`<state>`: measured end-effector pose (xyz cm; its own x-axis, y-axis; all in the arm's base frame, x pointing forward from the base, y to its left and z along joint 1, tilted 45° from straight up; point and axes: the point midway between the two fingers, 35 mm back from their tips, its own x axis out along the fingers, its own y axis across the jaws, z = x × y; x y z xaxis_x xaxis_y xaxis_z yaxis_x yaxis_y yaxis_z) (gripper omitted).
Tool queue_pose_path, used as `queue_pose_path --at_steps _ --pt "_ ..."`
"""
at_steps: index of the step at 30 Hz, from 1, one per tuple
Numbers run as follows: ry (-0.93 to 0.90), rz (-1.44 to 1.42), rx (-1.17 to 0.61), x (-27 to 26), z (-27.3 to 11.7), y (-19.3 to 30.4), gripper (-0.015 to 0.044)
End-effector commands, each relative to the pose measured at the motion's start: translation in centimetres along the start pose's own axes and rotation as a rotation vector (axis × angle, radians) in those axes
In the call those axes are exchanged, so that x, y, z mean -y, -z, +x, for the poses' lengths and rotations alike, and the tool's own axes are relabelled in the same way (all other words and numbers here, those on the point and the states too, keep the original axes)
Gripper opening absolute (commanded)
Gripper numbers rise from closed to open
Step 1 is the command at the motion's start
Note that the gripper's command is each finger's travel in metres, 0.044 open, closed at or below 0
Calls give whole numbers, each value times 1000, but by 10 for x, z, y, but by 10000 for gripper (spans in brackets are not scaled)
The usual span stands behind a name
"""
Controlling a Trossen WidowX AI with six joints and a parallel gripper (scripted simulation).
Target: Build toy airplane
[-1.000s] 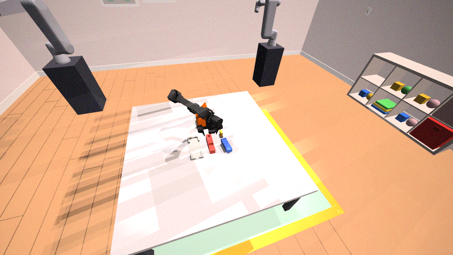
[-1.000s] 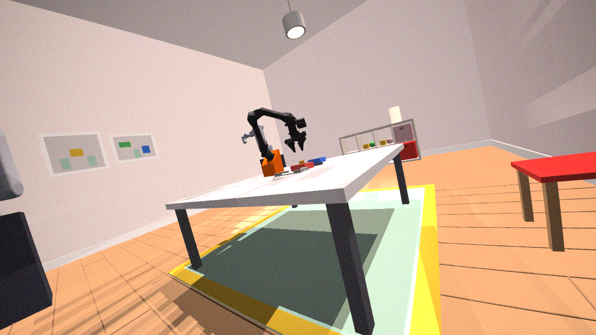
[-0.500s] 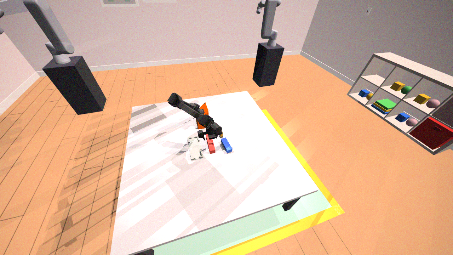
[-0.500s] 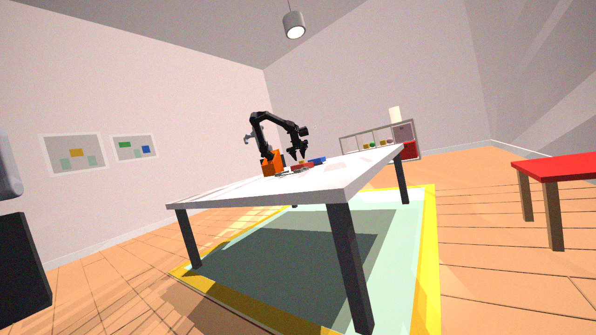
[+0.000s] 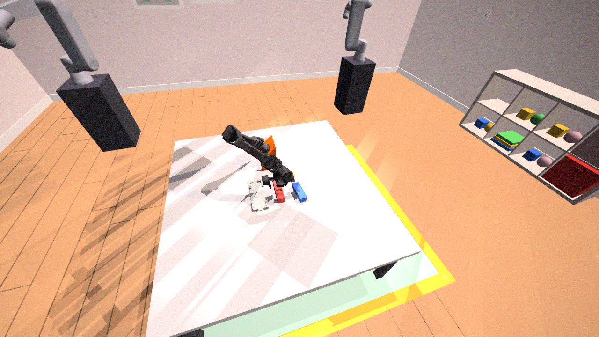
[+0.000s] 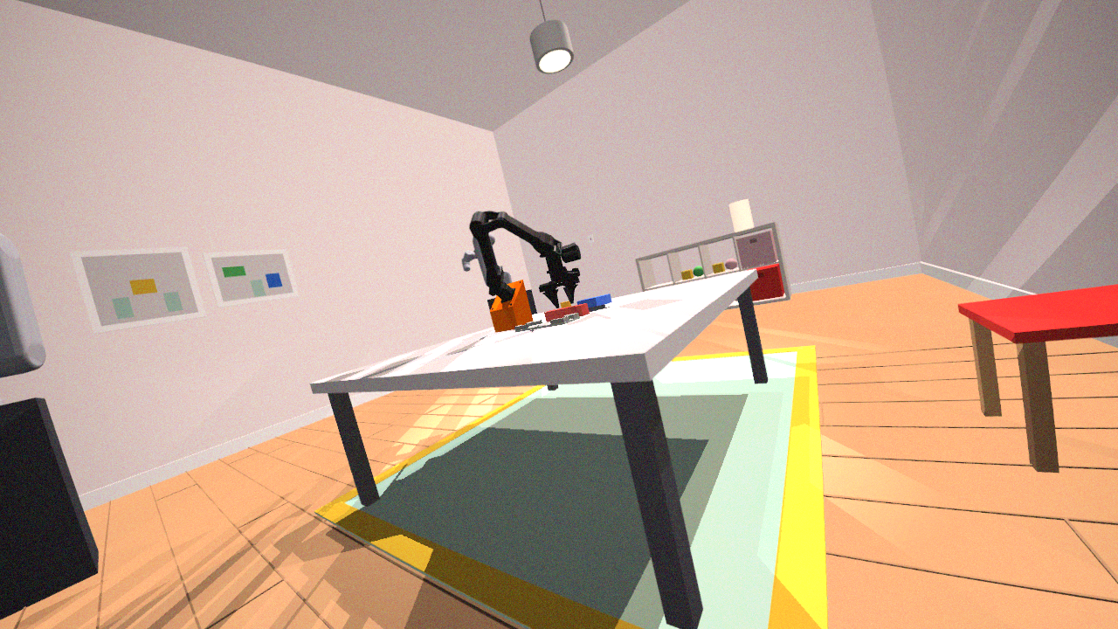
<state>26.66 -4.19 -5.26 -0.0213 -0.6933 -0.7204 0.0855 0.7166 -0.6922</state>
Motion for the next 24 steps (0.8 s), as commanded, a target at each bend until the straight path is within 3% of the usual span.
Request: queue_pose_path --at_steps 1,23,24 --pt "7 -11 -7 0 9 3 440" --pt "12 -11 -7 2 42 4 440" --pt "12 -11 -7 2 42 4 414"
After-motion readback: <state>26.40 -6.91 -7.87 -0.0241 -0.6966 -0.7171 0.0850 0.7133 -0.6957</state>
